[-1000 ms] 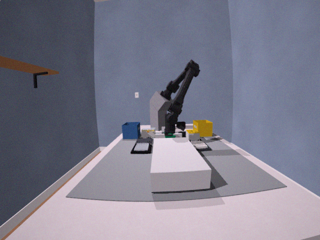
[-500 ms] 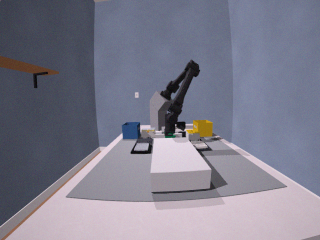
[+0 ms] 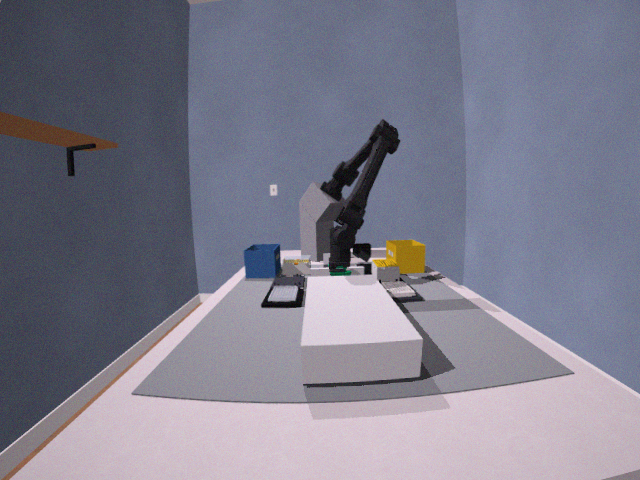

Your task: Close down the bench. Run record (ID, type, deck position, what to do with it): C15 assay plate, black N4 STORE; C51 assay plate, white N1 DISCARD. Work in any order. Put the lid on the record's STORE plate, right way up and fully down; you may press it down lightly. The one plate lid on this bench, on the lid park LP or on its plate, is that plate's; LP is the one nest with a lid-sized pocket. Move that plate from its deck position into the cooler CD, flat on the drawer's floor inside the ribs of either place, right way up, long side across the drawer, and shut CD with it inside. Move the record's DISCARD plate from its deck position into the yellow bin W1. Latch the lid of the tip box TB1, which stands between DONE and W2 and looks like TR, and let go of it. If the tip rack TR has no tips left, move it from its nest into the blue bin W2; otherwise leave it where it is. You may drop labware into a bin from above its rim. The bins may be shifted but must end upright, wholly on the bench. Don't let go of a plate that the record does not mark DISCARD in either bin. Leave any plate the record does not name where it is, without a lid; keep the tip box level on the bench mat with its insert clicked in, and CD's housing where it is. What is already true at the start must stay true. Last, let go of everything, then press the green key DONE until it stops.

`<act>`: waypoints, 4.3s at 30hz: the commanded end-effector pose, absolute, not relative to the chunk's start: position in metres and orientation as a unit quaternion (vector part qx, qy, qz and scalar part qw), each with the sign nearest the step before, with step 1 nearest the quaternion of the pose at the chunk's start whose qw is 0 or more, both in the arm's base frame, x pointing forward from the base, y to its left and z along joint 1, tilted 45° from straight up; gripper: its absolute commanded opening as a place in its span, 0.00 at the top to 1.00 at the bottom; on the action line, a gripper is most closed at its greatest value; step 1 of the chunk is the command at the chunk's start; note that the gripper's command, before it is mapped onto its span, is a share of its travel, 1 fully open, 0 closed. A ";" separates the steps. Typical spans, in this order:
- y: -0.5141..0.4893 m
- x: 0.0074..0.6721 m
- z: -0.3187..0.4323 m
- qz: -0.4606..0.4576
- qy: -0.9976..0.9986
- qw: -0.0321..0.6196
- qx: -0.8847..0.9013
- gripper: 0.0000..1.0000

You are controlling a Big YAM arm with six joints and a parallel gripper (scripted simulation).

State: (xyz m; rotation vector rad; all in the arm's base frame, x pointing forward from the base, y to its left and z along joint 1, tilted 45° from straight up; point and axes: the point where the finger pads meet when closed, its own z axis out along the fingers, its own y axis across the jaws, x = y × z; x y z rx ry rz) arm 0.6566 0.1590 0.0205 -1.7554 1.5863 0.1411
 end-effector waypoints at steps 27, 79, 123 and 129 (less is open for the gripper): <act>0.169 0.664 0.022 0.056 0.615 0.379 -0.689 0.00; 0.143 0.658 0.042 0.045 0.619 0.384 -0.684 0.00; 0.111 0.638 0.077 0.044 0.621 0.384 -0.682 0.00; 0.112 0.633 0.076 0.049 0.620 0.380 -0.685 0.00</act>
